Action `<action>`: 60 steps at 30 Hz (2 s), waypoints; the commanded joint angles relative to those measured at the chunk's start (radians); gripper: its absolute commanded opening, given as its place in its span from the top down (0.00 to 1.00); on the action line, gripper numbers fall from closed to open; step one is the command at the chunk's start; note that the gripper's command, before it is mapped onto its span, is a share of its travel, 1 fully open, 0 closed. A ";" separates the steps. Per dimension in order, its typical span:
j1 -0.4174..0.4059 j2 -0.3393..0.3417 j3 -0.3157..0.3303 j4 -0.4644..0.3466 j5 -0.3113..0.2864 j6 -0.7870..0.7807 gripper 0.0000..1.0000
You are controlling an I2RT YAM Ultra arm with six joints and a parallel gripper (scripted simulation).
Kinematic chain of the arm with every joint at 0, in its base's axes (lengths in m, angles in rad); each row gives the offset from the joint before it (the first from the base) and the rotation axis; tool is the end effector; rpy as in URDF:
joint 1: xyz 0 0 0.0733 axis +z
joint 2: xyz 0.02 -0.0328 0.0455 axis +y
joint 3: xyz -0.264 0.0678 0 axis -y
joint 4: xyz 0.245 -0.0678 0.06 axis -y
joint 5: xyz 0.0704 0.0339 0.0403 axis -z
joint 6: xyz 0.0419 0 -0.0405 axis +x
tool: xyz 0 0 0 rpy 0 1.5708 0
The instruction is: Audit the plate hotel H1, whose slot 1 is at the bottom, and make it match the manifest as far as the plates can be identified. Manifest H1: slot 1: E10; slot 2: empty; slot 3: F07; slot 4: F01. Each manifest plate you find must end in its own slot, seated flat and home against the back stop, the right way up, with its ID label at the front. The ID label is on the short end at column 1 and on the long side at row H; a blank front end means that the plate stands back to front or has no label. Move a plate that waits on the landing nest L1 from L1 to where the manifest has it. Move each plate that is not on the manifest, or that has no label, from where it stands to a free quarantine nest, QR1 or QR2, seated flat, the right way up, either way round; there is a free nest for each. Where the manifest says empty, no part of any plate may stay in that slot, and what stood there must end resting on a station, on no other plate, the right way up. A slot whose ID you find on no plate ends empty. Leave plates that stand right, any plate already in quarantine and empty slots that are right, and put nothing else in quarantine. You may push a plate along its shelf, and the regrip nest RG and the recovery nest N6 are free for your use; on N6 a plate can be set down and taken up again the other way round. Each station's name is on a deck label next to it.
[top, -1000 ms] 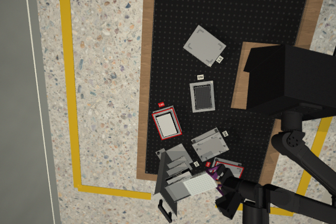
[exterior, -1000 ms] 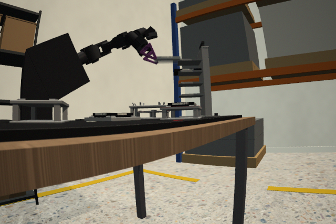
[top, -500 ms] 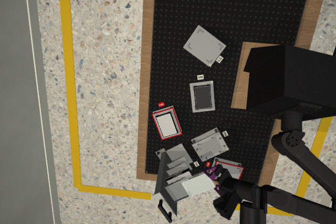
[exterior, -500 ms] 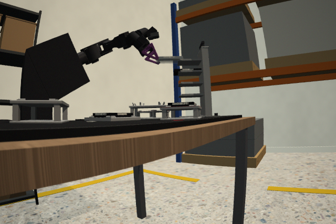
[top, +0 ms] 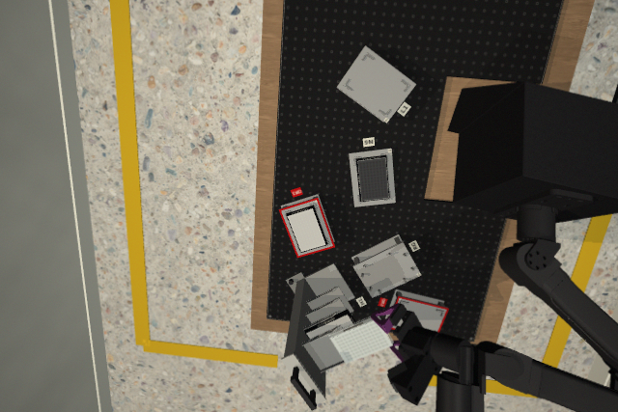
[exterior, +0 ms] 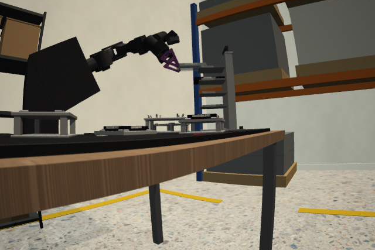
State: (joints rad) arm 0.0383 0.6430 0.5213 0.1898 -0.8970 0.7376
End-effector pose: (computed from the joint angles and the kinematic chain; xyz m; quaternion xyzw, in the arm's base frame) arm 0.1541 0.0398 0.3133 -0.0870 0.6864 0.5231 0.4976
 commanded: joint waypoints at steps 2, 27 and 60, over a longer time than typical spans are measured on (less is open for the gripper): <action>0.007 0.009 0.017 0.015 0.028 -0.001 0.14; 0.053 0.071 0.053 0.037 0.075 -0.007 0.14; 0.058 0.077 0.057 0.039 0.080 -0.008 0.14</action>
State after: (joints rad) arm 0.0952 0.7185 0.5716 0.2237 -0.8284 0.7303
